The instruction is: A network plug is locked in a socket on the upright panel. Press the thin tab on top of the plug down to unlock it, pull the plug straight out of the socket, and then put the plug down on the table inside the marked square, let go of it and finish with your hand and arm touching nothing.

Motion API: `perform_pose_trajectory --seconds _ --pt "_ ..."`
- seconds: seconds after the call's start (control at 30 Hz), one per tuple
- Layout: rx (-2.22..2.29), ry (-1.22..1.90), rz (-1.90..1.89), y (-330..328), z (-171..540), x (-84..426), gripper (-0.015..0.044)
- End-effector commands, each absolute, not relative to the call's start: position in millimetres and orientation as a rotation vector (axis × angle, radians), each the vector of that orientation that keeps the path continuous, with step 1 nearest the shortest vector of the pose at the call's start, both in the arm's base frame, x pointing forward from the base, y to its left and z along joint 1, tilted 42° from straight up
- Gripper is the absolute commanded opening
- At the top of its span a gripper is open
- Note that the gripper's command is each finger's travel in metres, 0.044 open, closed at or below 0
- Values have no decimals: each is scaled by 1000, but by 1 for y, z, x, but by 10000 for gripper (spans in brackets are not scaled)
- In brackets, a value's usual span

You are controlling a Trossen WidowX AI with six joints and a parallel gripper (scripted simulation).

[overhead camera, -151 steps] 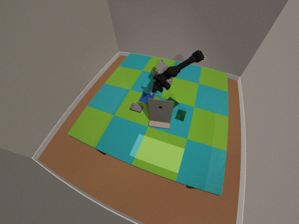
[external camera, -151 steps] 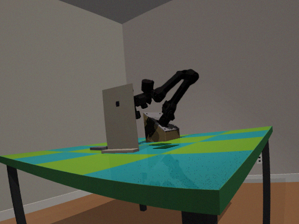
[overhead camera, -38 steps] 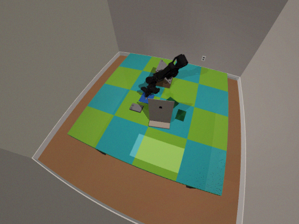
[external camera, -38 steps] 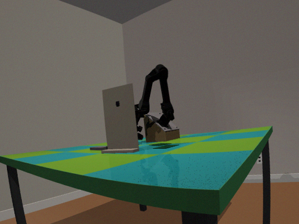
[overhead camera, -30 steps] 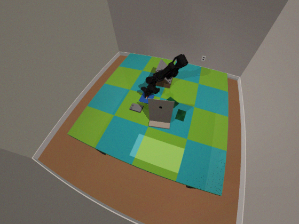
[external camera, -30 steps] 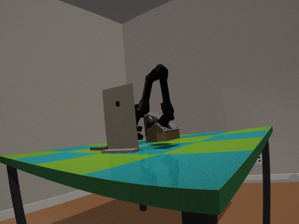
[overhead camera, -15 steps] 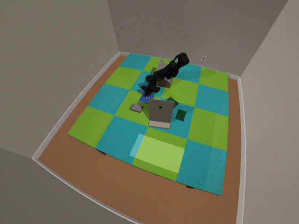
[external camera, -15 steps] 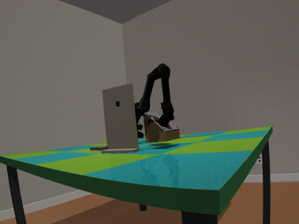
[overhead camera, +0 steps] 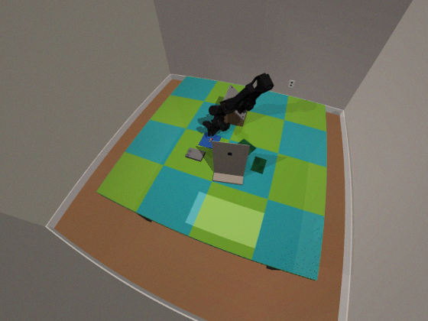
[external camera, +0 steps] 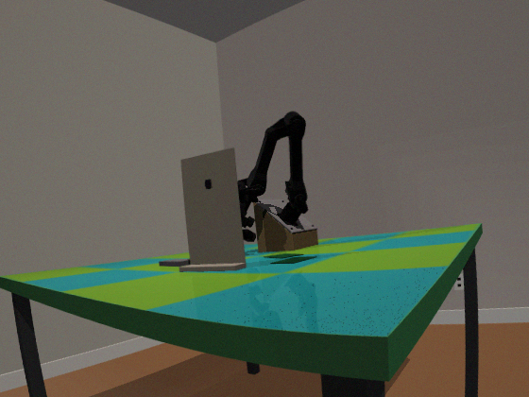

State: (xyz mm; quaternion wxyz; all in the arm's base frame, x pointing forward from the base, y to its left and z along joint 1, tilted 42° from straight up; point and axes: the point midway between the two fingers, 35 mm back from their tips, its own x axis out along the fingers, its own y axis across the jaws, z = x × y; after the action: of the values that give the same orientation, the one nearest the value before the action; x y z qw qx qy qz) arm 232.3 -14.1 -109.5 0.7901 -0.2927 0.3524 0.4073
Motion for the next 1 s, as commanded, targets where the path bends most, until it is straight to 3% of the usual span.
perform_pose_trajectory --seconds 0.0,0.97 --pt "-631 756 880 -15 -108 232 156" --pt "-634 760 880 -41 -83 240 156"
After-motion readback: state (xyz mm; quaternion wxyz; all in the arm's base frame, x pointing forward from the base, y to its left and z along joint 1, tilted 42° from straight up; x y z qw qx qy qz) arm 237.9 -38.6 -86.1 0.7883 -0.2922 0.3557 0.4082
